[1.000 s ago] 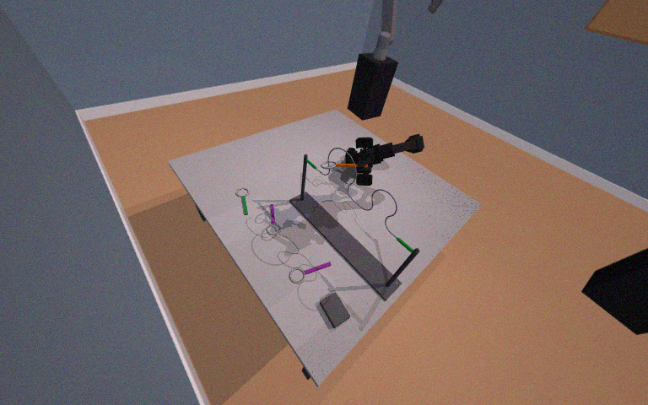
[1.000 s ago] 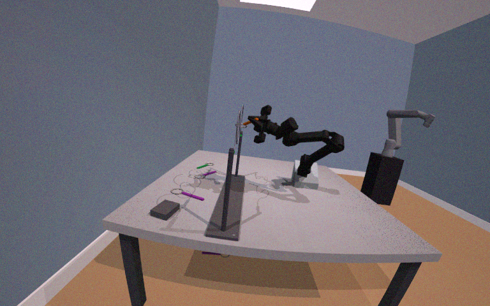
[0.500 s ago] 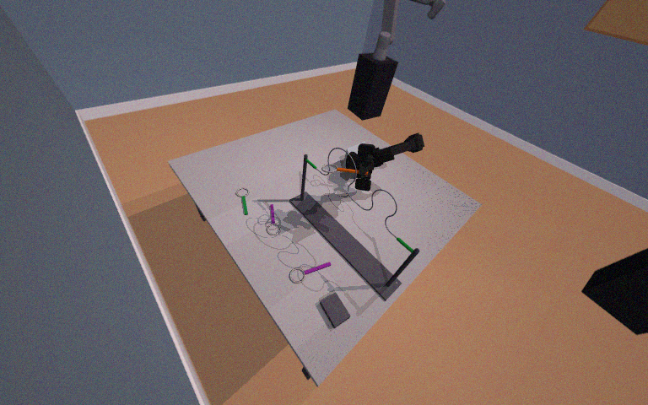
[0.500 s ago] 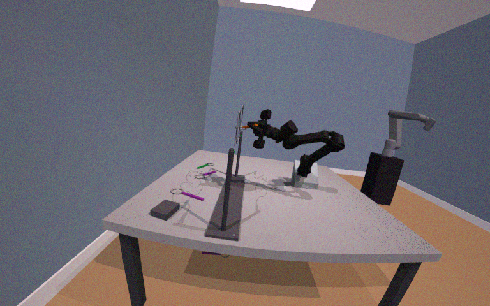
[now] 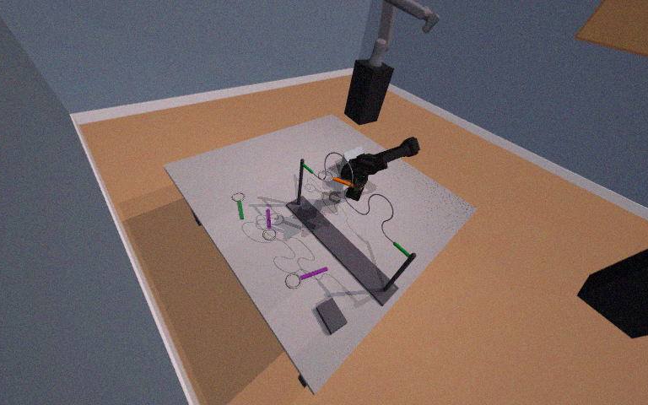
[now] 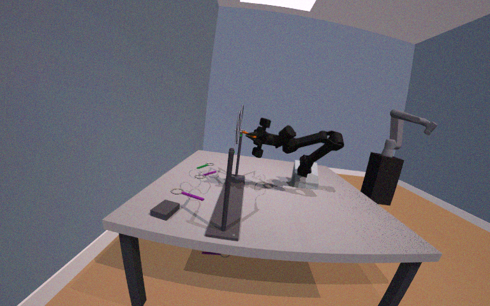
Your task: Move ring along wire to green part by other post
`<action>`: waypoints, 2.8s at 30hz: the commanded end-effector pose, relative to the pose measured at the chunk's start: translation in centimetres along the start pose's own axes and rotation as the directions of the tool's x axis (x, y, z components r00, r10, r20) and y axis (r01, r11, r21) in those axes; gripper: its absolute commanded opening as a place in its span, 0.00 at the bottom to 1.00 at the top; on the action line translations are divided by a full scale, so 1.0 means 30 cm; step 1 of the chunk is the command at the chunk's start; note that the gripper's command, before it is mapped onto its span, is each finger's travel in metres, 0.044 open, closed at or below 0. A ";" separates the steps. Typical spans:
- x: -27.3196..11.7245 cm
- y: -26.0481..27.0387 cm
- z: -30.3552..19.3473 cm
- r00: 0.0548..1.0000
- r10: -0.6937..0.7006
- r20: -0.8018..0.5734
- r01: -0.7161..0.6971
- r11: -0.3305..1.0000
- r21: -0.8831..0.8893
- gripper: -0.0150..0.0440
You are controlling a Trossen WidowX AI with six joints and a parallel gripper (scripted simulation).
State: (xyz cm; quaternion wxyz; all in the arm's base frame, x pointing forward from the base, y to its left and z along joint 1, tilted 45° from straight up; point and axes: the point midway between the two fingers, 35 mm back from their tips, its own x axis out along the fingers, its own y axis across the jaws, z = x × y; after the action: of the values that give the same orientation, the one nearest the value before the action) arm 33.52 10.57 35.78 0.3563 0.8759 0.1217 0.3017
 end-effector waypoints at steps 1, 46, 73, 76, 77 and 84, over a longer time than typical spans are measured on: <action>-0.010 -0.054 0.003 0.999 -0.049 -0.010 0.048 0.995 -0.084 0.00; -0.183 -0.473 0.287 0.878 -0.438 0.193 0.379 0.391 -0.838 0.00; -0.292 -0.503 0.478 0.813 -0.501 0.297 0.384 0.078 -0.920 0.00; -0.298 -0.503 0.489 0.811 -0.502 0.300 0.384 0.070 -0.921 0.00; -0.300 -0.503 0.493 0.811 -0.502 0.301 0.384 0.068 -0.921 0.00; -0.313 -0.503 0.516 0.810 -0.502 0.303 0.383 0.061 -0.922 0.00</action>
State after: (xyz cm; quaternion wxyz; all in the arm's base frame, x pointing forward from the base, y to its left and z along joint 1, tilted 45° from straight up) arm 35.62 9.09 12.63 0.8812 0.3693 0.1882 0.2274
